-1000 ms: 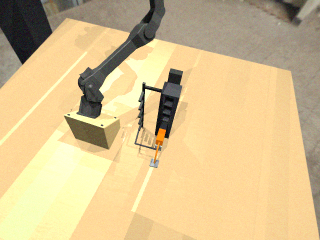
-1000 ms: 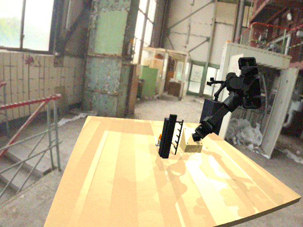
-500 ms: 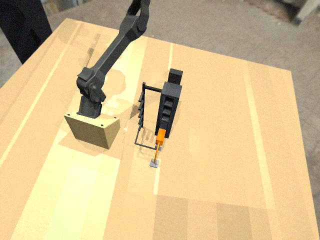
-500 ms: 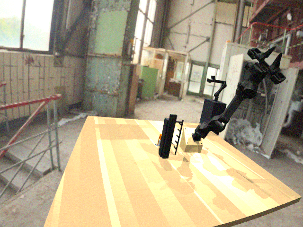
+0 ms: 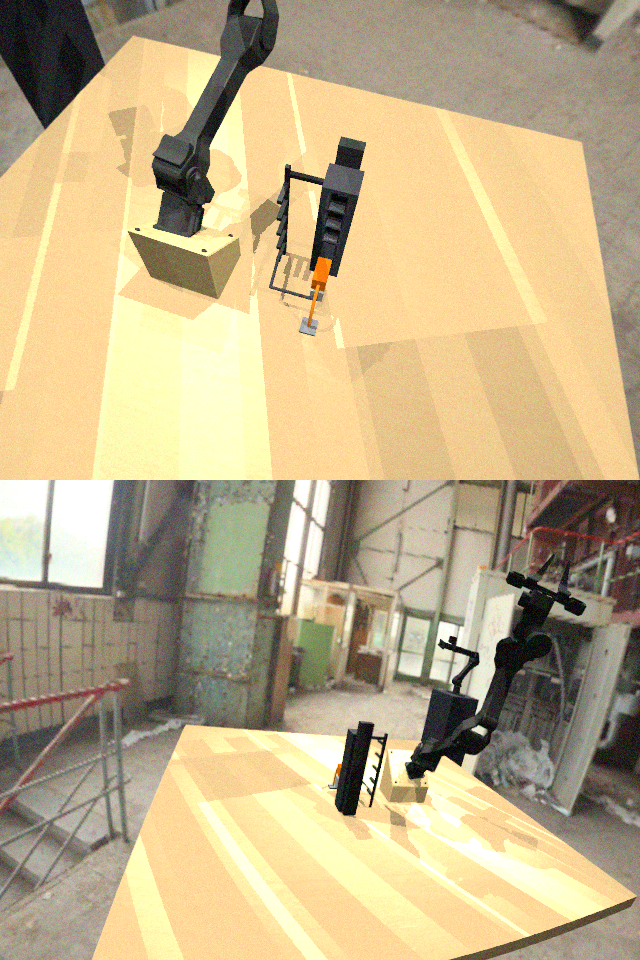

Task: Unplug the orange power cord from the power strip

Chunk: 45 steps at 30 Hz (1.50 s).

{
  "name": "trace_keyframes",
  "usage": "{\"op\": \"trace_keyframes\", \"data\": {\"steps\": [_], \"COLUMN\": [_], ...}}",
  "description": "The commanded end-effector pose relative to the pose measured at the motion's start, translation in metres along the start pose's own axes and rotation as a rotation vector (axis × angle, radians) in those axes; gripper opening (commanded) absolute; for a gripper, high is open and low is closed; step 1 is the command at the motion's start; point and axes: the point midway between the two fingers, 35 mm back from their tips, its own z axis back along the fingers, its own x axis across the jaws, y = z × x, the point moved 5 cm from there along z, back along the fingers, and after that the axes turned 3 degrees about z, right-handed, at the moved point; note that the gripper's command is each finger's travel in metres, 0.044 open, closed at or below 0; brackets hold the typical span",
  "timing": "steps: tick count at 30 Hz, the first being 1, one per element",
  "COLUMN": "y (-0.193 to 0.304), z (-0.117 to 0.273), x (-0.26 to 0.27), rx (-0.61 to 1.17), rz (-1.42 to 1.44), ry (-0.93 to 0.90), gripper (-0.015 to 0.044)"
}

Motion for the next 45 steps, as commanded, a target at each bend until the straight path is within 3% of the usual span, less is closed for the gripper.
{"op": "trace_keyframes", "data": {"steps": [1, 9, 21, 32, 45], "y": [0.038, 0.093, 0.119, 0.121, 0.070], "z": [0.002, 0.020, 0.063, 0.150, 0.292], "x": [0.034, 0.115, 0.217, 0.336, 0.437], "rx": [0.106, 0.319, 0.545, 0.907, 1.446], "rz": [-0.138, -0.430, -0.662, -0.957, -1.176], "ry": [-0.098, -0.300, -0.552, -0.880, -1.284], "gripper": [0.0160, 0.0160, 0.0160, 0.0160, 0.0160]}}
